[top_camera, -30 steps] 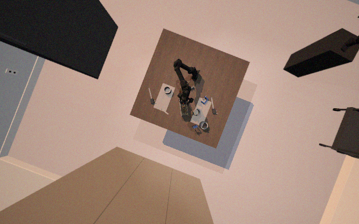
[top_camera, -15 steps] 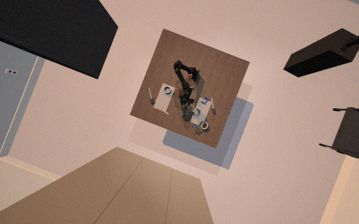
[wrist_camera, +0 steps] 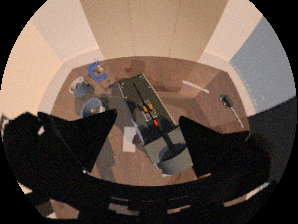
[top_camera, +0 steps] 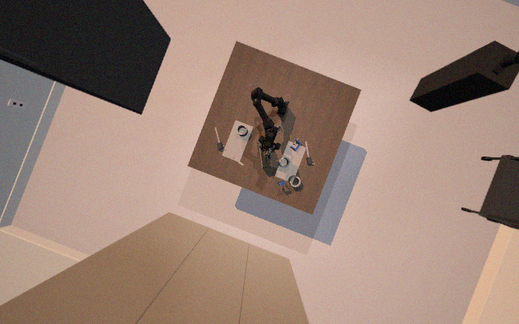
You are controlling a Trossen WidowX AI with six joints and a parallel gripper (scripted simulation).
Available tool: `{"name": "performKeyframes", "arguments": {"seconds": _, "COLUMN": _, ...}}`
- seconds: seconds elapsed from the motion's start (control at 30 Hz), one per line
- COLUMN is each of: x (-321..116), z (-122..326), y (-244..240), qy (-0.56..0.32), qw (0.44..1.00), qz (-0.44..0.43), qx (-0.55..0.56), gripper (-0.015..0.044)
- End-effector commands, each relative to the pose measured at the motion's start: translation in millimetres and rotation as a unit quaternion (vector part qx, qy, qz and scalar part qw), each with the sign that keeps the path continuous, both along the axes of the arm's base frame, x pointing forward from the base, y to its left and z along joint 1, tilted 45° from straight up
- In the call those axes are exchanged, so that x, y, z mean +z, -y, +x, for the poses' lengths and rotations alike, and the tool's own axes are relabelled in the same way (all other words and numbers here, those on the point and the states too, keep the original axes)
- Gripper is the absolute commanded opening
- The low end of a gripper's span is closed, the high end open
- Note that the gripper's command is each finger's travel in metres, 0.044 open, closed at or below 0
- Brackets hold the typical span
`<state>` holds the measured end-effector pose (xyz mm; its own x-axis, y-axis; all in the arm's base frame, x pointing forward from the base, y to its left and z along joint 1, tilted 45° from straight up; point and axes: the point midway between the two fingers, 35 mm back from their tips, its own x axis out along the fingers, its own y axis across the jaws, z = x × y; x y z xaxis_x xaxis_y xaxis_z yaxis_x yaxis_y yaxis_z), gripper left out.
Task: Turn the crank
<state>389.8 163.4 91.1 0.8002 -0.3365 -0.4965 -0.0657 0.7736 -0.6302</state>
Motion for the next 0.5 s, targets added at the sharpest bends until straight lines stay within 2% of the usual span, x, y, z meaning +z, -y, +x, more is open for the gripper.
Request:
{"name": "performKeyframes", "arguments": {"seconds": 0.0, "x": 5.4, "z": -0.7, "y": -6.3, "qy": -0.001, "qw": 1.000, "qz": 0.001, "qx": 0.002, "gripper": 0.0440}}
{"name": "performKeyframes", "arguments": {"seconds": 0.23, "x": 32.3, "z": -7.5, "y": -31.2, "qy": 0.000, "qw": 1.000, "qz": 0.001, "qx": 0.000, "gripper": 0.0440}}
{"name": "performKeyframes", "arguments": {"seconds": 0.47, "x": 48.3, "z": -15.1, "y": -14.5, "qy": -0.035, "qw": 0.999, "qz": -0.017, "qx": 0.029, "gripper": 0.0440}}
